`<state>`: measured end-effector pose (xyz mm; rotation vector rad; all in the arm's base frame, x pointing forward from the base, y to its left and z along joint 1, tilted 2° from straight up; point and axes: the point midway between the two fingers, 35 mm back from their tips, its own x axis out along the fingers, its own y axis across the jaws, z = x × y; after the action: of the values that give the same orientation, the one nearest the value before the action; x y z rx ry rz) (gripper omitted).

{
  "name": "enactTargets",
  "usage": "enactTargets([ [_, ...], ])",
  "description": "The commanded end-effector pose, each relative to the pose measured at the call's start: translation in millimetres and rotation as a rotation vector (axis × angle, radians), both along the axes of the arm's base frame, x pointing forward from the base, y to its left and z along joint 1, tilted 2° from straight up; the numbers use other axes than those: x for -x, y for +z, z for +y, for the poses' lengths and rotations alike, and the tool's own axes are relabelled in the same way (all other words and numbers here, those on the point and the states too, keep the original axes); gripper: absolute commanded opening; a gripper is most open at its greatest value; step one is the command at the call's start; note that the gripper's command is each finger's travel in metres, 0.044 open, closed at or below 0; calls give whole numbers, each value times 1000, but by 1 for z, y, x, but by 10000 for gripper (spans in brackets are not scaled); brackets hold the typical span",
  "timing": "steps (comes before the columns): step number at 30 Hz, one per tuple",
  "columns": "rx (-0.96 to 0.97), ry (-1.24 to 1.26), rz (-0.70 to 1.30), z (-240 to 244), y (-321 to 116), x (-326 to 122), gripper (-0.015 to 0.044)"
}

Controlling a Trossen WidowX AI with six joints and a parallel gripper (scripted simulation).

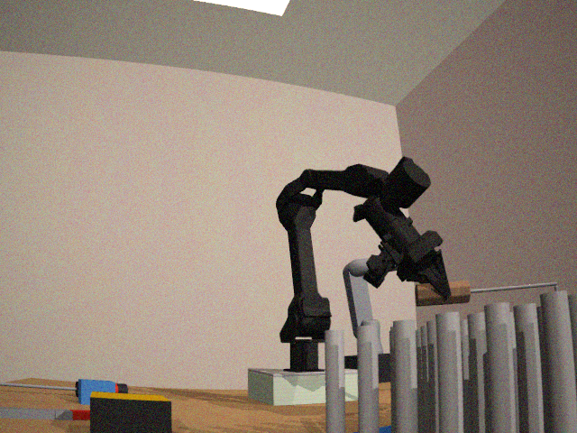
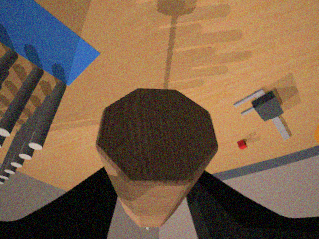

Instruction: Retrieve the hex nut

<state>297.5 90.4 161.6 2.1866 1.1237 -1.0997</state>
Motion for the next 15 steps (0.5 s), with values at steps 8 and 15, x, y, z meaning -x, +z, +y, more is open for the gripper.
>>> enactTargets([
  [8, 13, 252, -27, 68, 5, -5, 0],
  [15, 18, 326, -36, 89, 5, -3, 0],
])
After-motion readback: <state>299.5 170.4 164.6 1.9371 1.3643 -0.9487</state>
